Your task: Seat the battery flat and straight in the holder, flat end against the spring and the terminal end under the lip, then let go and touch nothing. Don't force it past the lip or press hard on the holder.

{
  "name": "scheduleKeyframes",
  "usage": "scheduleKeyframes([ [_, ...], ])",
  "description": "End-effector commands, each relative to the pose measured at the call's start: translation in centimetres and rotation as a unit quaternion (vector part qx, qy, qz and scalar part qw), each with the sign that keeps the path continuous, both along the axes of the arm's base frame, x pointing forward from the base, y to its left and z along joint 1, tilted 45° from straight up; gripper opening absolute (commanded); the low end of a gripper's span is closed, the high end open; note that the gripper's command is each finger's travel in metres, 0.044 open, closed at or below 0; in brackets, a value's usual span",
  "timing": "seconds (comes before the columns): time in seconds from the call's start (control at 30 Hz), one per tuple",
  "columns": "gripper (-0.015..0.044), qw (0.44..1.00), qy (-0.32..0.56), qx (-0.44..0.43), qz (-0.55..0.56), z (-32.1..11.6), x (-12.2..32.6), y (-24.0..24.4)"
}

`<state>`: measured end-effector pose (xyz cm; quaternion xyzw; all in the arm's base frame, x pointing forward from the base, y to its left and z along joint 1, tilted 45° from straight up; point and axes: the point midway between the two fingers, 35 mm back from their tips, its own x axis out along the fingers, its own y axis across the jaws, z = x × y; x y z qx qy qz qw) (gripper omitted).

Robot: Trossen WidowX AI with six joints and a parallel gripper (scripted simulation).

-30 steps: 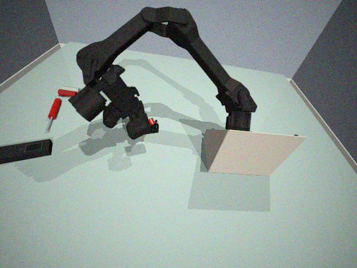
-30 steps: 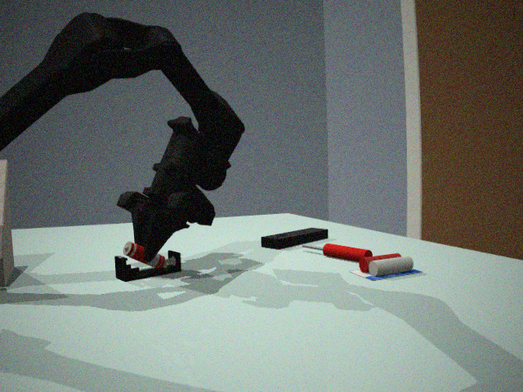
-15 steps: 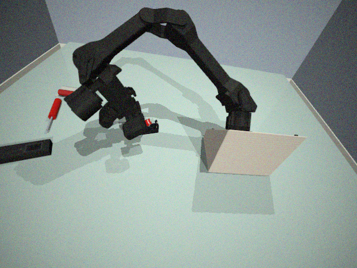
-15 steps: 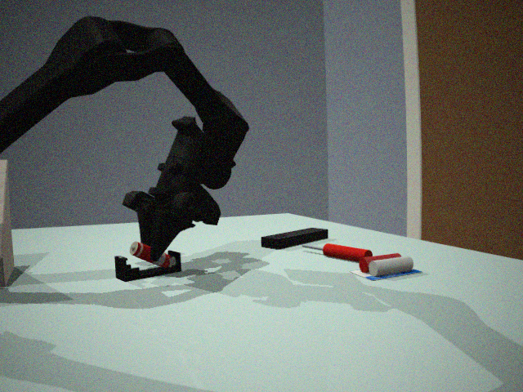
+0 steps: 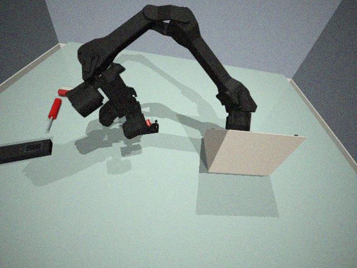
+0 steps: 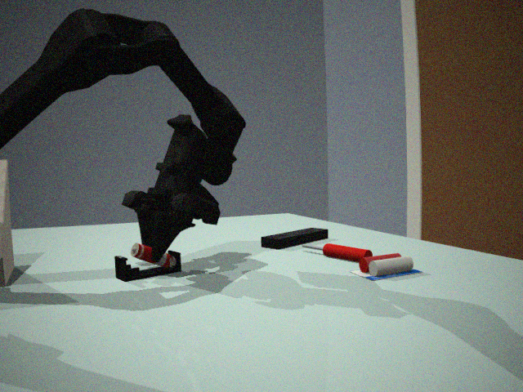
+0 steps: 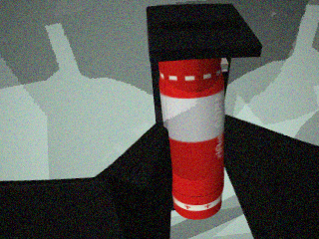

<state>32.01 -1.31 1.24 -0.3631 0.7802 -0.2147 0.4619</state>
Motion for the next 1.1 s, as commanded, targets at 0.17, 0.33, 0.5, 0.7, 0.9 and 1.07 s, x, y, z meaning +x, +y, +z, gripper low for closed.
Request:
scheduleKeyframes([
  [0.17, 0.0067, 1.0, -0.017, 0.01, 0.015, -0.13, 0.05, -0.11],
  [0.33, 0.0067, 0.999, -0.024, 0.015, 0.021, -0.19, -0.01, -0.18],
  [0.5, 0.0067, 0.999, -0.032, 0.021, 0.027, -0.24, -0.08, -0.24],
  [0.7, 0.0067, 0.998, -0.041, 0.028, 0.034, -0.29, -0.16, -0.32],
  [0.9, 0.0067, 0.997, -0.05, 0.034, 0.042, -0.33, -0.24, -0.4],
  [1.07, 0.0067, 0.996, -0.058, 0.039, 0.048, -0.35, -0.32, -0.47],
])
